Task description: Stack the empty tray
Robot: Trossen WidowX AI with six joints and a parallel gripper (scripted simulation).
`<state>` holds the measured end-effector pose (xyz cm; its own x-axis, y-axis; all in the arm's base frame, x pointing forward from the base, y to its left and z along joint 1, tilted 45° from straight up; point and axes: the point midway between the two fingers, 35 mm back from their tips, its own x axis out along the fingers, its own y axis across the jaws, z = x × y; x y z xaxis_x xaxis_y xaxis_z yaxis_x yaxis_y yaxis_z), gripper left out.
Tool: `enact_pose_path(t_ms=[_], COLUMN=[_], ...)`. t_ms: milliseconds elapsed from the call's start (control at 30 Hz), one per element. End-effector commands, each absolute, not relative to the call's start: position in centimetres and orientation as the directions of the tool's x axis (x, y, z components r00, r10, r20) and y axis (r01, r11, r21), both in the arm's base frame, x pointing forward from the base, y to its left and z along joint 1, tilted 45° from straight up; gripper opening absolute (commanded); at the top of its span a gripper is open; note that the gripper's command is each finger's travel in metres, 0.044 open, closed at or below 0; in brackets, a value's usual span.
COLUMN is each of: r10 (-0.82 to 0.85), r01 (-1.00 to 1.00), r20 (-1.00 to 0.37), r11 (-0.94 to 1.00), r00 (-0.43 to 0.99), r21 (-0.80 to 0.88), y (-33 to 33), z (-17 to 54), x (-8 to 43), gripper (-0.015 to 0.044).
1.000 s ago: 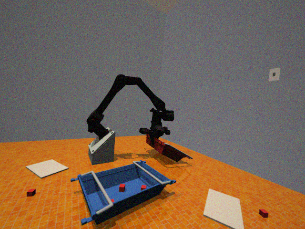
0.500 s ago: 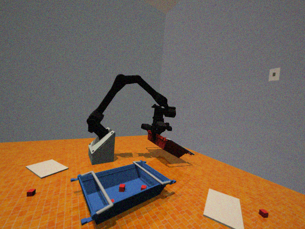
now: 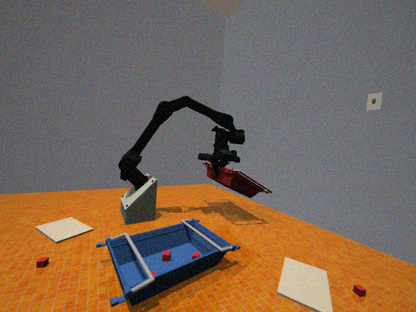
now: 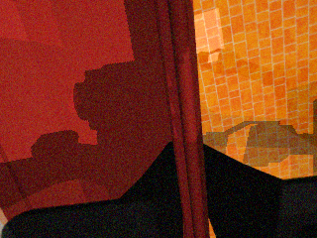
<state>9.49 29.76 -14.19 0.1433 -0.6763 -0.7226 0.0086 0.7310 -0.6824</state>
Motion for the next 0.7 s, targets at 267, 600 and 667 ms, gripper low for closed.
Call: enact_pose_path(t_ms=[267, 600, 667], r10=[-0.668, -0.668, -0.668], r01=[0.011, 0.011, 0.011], r20=[-0.731, -0.731, -0.731], r11=[0.739, 0.739, 0.739], r00=[0.142, 0.142, 0.142], r21=[-0.673, -0.673, -0.673], y=[30.63, 30.63, 30.63], z=[-13.71, -13.71, -13.71], x=[9.24, 9.24, 9.24], gripper=[0.0000, 0.0000, 0.0000])
